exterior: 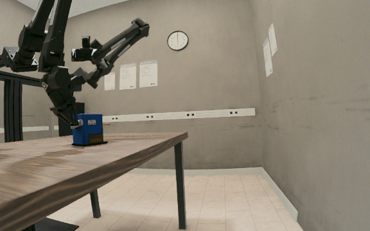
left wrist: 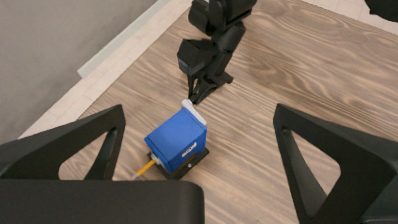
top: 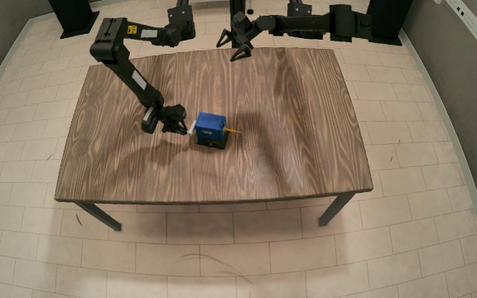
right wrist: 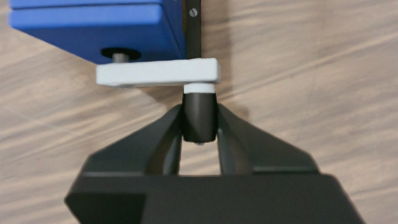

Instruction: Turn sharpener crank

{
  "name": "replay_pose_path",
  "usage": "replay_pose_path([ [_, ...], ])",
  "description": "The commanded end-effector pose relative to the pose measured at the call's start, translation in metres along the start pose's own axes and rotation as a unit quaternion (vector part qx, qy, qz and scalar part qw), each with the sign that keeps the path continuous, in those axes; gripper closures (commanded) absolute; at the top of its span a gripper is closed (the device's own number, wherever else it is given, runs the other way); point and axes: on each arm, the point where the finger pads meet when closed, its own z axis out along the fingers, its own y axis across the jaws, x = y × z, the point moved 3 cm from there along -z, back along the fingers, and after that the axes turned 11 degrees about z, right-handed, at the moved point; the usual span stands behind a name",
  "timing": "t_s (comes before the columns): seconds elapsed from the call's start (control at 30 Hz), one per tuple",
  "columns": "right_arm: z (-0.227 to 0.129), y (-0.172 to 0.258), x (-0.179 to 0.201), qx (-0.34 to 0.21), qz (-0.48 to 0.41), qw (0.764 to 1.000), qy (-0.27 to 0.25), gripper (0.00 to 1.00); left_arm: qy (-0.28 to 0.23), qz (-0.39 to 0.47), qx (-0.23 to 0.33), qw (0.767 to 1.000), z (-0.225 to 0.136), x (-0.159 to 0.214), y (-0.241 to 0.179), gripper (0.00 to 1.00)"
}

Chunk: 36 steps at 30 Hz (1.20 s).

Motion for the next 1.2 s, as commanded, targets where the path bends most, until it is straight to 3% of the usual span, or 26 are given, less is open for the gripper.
replay_pose_path([
  [0.0, 0.013, -0.011, 0.011, 0.013, -0.005, 1.000, 0.001, 0.84, -0.007, 0.005, -0.003, 1.000, 0.002, -0.005, 0.000, 0.00],
  [0.63, 0.056, 0.030, 0.047, 0.008, -0.005, 1.000, 0.000, 0.84, -0.007, 0.005, -0.003, 1.000, 0.002, -0.005, 0.000, 0.00],
  [1.17, 0.056, 0.090, 0.060, 0.005, -0.005, 1.000, 0.002, 0.84, -0.007, 0.005, -0.003, 1.000, 0.002, -0.005, 0.000, 0.00],
])
